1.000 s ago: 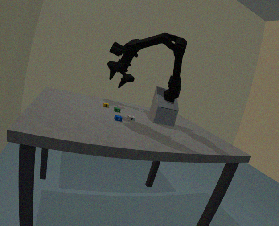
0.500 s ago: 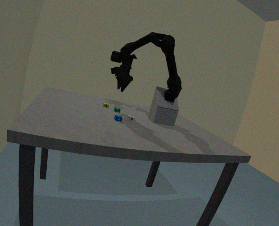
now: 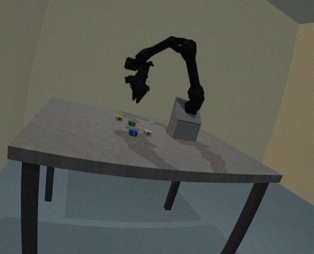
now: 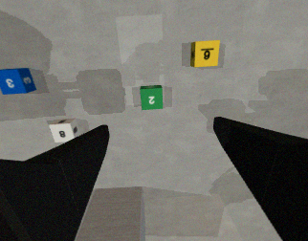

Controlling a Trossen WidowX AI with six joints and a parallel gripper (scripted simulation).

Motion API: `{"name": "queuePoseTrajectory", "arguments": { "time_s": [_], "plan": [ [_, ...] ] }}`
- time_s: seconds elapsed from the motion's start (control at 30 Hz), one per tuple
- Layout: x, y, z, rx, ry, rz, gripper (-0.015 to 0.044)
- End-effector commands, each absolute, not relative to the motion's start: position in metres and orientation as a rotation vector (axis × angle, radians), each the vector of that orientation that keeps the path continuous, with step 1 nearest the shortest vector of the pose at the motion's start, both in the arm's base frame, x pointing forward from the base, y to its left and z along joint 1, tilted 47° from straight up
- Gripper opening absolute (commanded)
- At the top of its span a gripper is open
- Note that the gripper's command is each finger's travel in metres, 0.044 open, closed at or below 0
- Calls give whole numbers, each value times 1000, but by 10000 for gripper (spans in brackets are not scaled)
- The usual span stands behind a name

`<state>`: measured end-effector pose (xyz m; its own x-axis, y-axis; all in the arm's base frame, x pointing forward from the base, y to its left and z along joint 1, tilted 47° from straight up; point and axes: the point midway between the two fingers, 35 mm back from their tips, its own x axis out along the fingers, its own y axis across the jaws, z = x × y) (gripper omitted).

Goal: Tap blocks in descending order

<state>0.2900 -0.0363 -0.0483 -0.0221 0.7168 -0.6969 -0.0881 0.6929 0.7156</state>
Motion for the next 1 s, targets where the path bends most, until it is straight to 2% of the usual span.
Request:
{"name": "queuePoseTrajectory", "arguments": {
  "time_s": [0.0,0.4,0.97],
  "plan": [
    [288,-25,-34,558,1463,695,400],
    [227,63,58,566,1465,701,400],
    [222,67,61,567,1465,703,400]
  ]
}}
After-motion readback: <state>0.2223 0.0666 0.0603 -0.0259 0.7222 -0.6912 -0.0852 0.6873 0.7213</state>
